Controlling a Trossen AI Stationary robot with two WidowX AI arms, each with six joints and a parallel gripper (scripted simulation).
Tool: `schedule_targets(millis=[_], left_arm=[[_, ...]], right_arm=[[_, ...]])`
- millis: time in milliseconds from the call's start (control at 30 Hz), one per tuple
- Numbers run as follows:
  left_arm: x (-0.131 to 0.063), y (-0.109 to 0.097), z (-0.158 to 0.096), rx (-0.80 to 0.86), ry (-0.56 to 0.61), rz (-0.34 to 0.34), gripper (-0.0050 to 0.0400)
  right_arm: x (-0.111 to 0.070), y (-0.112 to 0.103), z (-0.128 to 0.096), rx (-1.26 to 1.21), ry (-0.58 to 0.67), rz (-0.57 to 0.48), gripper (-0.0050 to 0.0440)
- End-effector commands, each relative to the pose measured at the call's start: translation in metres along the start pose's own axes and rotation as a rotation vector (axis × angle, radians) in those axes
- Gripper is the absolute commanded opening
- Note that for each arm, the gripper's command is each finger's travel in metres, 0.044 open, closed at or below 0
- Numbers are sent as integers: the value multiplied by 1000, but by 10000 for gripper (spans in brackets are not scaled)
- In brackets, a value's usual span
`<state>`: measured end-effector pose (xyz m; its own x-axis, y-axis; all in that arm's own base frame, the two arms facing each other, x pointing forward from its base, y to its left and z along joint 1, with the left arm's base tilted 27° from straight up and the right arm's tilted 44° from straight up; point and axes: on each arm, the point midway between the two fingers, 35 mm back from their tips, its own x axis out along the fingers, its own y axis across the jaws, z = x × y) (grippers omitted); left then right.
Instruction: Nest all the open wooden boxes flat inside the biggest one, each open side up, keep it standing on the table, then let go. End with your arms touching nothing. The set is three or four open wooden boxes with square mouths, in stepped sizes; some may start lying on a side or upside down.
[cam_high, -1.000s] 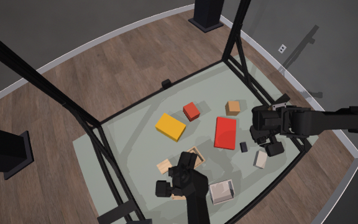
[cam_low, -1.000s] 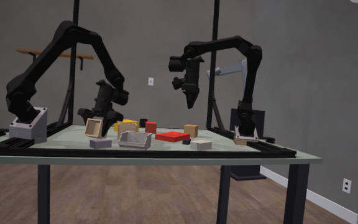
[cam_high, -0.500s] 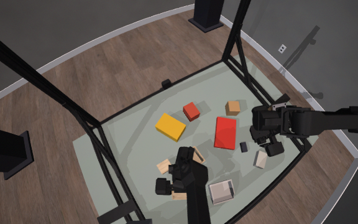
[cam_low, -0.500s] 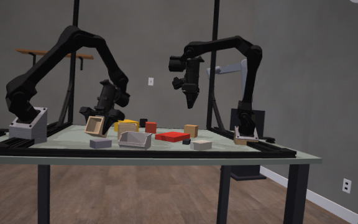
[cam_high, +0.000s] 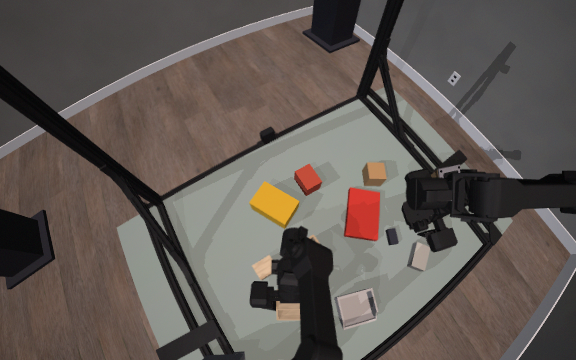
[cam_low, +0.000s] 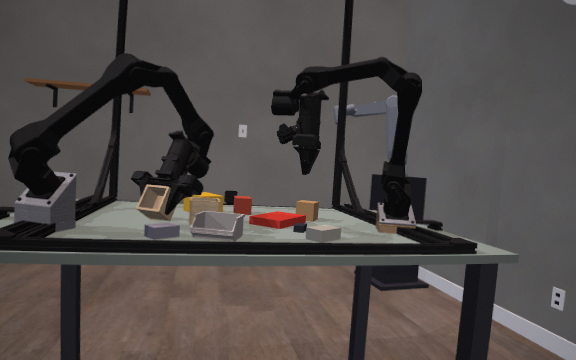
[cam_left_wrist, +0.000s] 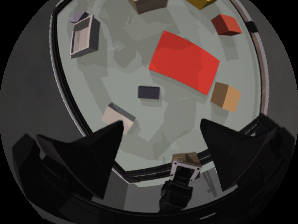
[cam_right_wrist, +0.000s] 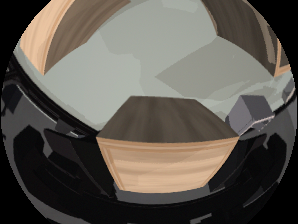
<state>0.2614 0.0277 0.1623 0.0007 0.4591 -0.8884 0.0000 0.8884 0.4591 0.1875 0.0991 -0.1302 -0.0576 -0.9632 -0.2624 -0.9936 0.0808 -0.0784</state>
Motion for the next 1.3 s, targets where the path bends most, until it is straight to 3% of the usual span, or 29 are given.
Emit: schedule_targets(millis=[0,467,600,667,1067,1267], left_arm=[[0,0,0,0,1,2,400],[0,0,0,0,1,2,400],[0,0,0,0,1,2,400],[0,0,0,0,1,2,400],[0,0,0,0,1,2,400],[0,0,0,0,1,2,400]], right_arm=[[0,0,3,-1,26,-8,0],[-8,0,4,-69,101,-8,0],[-8,0,4,-69,101,-8,96],[-8,0,4,-69,101,-8,96],[-8,0,4,-69,101,-8,384],[-8,0,4,-69,101,-8,400]])
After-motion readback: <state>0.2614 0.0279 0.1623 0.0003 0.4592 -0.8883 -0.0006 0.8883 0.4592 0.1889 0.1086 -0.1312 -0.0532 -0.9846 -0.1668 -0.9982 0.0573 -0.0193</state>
